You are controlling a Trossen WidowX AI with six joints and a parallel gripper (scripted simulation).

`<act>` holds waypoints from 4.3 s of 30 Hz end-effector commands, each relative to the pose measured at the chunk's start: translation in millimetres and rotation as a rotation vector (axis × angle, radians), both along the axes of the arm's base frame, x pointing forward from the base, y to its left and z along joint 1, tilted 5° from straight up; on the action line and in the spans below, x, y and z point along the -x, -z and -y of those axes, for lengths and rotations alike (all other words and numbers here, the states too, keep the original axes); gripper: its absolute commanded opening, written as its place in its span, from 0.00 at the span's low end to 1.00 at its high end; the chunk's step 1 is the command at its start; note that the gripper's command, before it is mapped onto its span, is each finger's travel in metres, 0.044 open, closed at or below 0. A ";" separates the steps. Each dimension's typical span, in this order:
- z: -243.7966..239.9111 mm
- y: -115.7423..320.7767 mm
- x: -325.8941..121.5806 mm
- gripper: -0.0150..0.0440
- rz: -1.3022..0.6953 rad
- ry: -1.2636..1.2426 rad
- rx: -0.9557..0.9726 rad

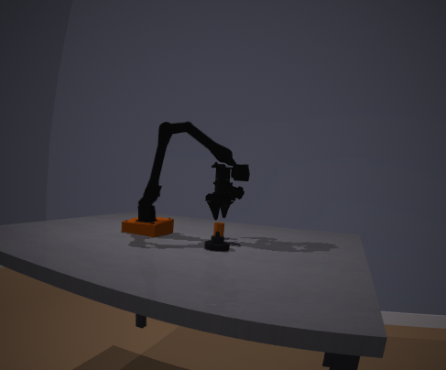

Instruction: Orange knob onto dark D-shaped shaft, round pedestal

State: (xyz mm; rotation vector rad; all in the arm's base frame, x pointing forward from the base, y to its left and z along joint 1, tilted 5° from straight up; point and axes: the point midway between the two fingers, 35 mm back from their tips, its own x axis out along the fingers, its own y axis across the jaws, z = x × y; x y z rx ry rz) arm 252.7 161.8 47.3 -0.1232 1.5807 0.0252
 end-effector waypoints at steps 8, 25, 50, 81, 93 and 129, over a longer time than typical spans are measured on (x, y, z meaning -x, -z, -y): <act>1.0 18.3 0.9 1.00 -0.008 -0.004 0.000; 2.5 45.7 0.7 1.00 -0.008 -0.004 0.000; 5.1 68.2 2.4 0.60 -0.008 -0.004 0.000; -4.3 -70.7 -0.3 0.25 -0.008 -0.004 -0.001; 11.2 -68.1 -15.4 0.25 -0.007 -0.004 -0.001; 102.7 -50.0 -73.2 0.25 0.000 -0.004 0.003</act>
